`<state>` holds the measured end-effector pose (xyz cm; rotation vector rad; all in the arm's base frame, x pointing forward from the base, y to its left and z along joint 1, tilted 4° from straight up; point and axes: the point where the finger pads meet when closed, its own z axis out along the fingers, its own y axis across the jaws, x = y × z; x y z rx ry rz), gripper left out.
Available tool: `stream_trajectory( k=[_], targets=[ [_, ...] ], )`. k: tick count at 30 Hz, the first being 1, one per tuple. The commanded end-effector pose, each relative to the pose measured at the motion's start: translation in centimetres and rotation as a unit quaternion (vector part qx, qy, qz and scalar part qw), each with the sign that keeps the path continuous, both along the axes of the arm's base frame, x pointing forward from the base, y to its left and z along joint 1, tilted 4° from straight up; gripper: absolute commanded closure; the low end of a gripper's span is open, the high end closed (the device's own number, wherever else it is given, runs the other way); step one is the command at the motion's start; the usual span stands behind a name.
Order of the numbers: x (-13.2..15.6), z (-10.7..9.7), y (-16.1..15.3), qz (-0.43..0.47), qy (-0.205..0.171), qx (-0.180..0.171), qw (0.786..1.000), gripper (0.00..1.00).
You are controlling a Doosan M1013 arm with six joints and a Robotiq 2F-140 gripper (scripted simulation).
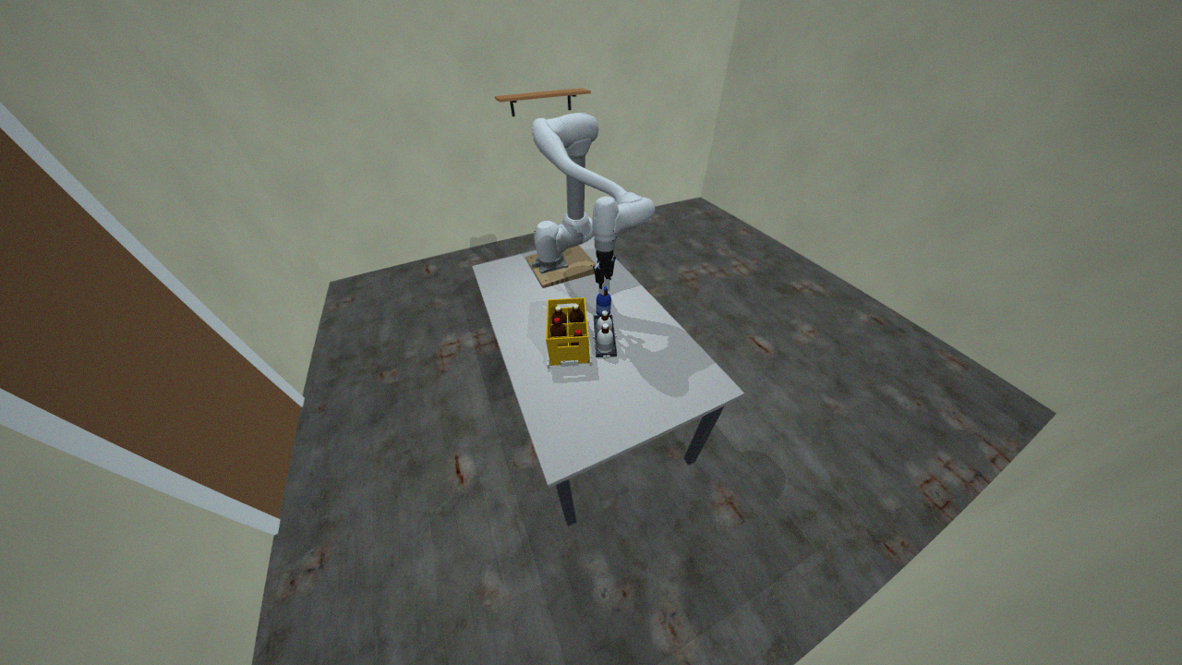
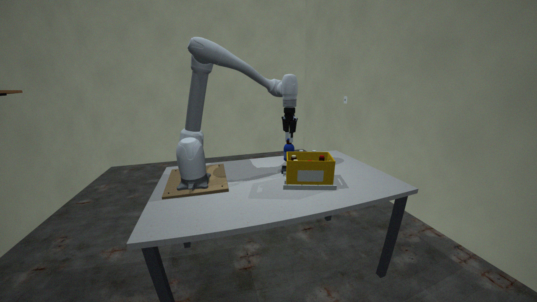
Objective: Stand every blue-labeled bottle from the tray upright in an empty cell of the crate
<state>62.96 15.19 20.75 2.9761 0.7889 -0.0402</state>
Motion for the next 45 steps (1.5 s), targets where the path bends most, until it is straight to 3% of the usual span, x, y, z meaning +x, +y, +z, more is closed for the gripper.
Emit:
stream_trajectory(
  k=[1, 25, 45],
  targets=[
    [0.0, 0.0, 0.0, 0.0, 0.0, 0.0, 1.0, 1.0],
    [0.0, 0.2, 0.0, 0.0, 0.0, 0.0, 1.0, 1.0],
    [0.0, 2.0, 0.1, 0.0, 0.0, 0.0, 1.0, 1.0]
  ],
)
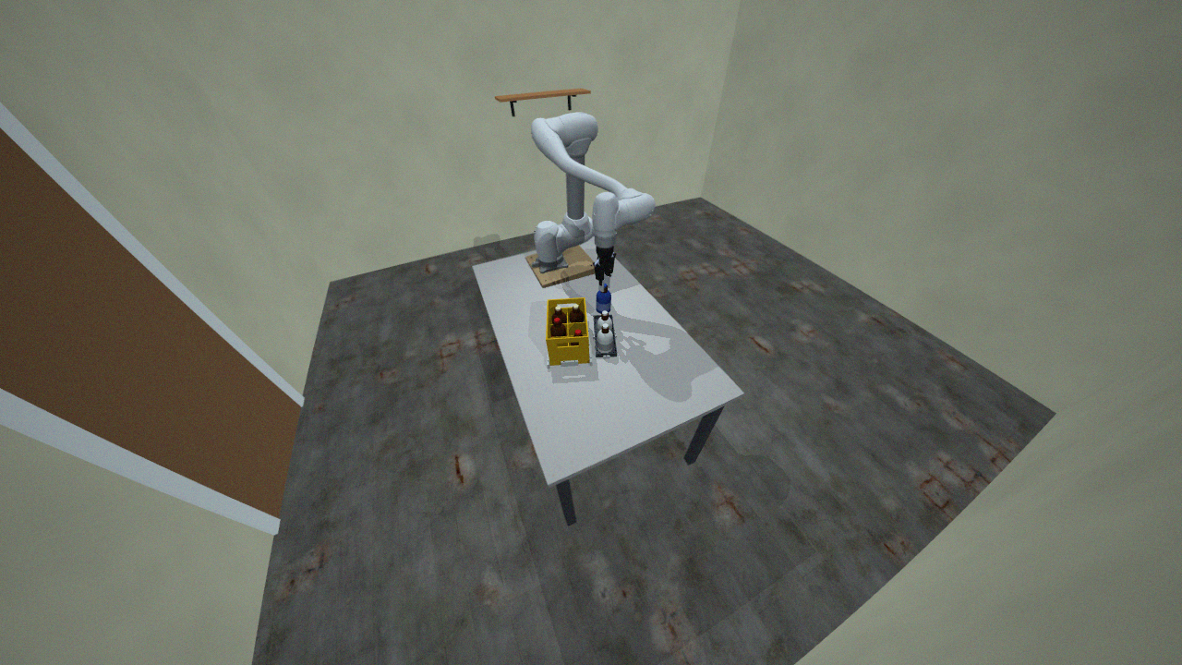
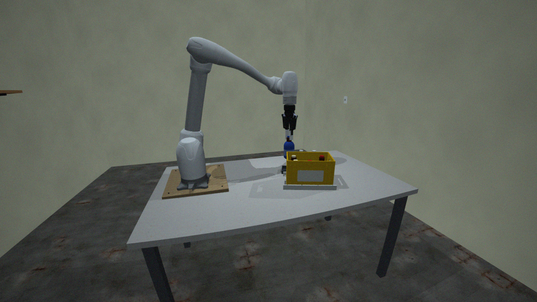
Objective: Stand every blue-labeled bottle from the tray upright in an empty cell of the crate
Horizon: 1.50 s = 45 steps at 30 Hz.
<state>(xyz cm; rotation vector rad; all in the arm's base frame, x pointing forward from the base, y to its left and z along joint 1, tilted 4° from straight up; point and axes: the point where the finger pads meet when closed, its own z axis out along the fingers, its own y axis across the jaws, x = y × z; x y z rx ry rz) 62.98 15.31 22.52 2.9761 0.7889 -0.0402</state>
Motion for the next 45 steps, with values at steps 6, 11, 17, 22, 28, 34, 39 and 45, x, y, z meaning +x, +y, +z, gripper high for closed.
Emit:
stream_trajectory(
  k=[6, 11, 17, 22, 28, 34, 39, 45],
  targets=[
    [0.0, 1.0, 0.1, 0.0, 0.0, 0.0, 1.0, 1.0],
    [0.0, 1.5, 0.1, 0.0, 0.0, 0.0, 1.0, 1.0],
    [0.0, 1.8, 0.1, 0.0, 0.0, 0.0, 1.0, 1.0],
    [0.0, 2.1, 0.1, 0.0, 0.0, 0.0, 1.0, 1.0],
    [0.0, 2.2, 0.1, 0.0, 0.0, 0.0, 1.0, 1.0],
    [0.0, 2.2, 0.1, 0.0, 0.0, 0.0, 1.0, 1.0],
    [0.0, 2.2, 0.1, 0.0, 0.0, 0.0, 1.0, 1.0],
    [0.0, 2.2, 0.1, 0.0, 0.0, 0.0, 1.0, 1.0]
  ],
)
